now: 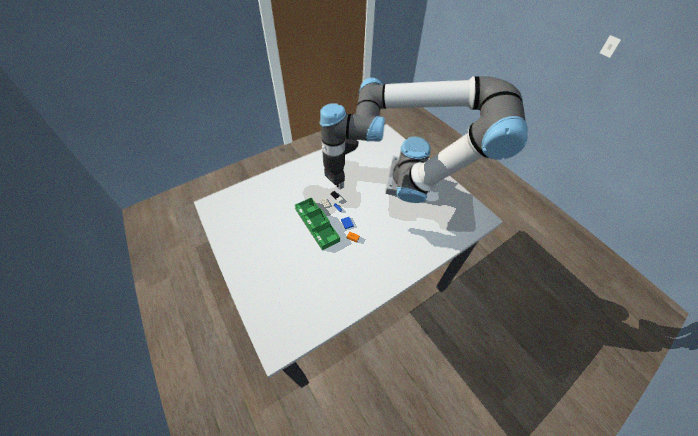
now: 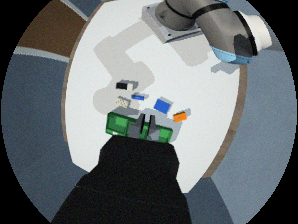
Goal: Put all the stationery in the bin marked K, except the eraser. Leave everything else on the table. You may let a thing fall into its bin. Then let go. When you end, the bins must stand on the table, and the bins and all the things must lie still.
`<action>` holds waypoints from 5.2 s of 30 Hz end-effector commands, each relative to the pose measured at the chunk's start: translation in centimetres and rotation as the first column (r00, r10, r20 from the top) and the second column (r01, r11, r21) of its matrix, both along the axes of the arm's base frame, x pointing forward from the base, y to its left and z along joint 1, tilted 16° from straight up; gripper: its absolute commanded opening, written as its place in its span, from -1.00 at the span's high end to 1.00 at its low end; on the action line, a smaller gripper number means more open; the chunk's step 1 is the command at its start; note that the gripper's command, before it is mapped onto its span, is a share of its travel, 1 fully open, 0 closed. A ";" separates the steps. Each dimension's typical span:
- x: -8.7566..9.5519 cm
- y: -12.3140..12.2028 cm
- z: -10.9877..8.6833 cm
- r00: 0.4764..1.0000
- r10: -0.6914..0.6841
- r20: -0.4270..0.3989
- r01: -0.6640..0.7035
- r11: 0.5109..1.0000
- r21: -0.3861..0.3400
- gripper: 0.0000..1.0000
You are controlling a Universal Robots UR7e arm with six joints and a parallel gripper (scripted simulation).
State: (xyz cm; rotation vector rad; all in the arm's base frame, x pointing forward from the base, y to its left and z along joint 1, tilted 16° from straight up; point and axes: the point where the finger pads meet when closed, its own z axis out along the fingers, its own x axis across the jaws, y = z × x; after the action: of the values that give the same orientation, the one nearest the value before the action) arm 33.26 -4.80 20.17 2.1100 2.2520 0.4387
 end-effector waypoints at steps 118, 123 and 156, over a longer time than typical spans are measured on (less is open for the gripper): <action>14.3 -7.4 -16.2 -0.879 0.334 -0.341 -0.180 -0.894 -0.409 0.39; 14.4 -7.3 -16.8 -0.879 0.334 -0.341 -0.180 -0.894 -0.409 0.39; 14.4 -7.3 -16.8 -0.879 0.334 -0.341 -0.180 -0.894 -0.409 0.39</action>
State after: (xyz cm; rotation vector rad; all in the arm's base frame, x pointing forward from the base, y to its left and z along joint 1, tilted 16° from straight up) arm 47.67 -12.06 3.33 -1.8027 2.2176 0.0248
